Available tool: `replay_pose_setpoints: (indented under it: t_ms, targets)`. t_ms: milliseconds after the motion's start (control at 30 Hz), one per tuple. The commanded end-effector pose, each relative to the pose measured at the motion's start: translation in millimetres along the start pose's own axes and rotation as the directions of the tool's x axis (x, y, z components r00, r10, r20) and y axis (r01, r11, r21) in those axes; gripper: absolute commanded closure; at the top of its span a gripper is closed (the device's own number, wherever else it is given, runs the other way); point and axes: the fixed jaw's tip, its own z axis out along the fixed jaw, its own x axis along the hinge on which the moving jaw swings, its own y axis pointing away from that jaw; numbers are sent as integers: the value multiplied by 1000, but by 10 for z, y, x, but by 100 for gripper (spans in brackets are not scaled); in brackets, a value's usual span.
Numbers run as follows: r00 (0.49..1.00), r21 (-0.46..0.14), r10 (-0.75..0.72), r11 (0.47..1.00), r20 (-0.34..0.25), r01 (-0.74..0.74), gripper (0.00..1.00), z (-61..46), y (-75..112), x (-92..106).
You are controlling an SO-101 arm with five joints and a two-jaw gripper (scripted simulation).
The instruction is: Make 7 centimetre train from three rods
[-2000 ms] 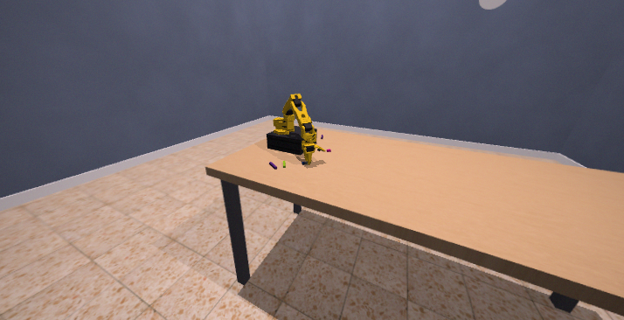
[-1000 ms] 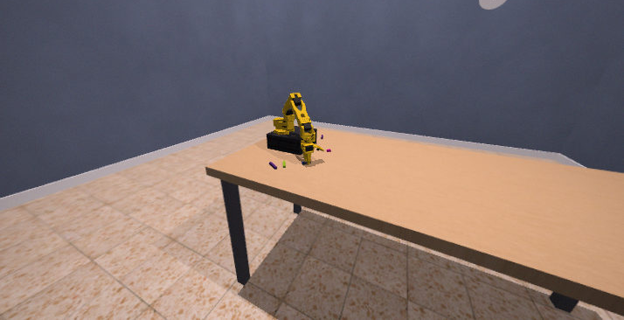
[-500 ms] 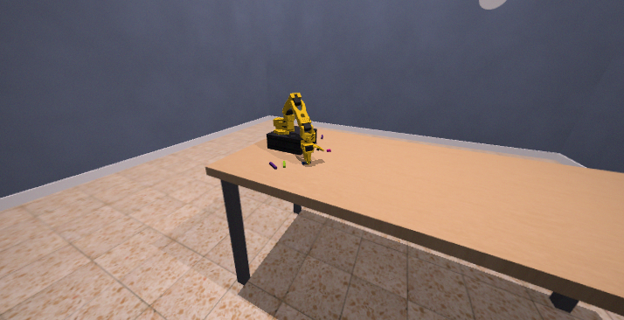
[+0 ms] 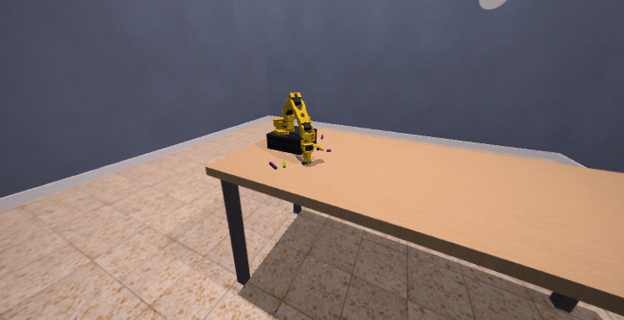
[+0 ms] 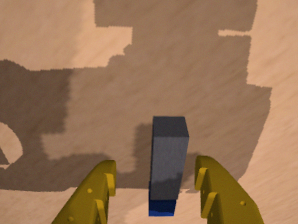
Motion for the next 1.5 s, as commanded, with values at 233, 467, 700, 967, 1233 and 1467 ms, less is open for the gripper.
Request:
replay_pose_setpoints:
  t_ms: [233, 467, 700, 967, 1233, 1467]
  targets:
    - [1000, 5, 0, 1000, 2, 0, 83, -144, -1, 10]
    - [1000, 5, 0, 1000, 2, 0, 83, -184, 0, 9]
    - [1000, 5, 0, 1000, 2, 0, 83, -186, 0, 9]
    - [1000, 5, 0, 1000, 2, 0, 83, -248, -3, 8]
    - [1000, 5, 0, 1000, 2, 0, 83, -353, -6, 6]
    - [1000, 5, 0, 1000, 2, 0, 83, -459, -2, 5]
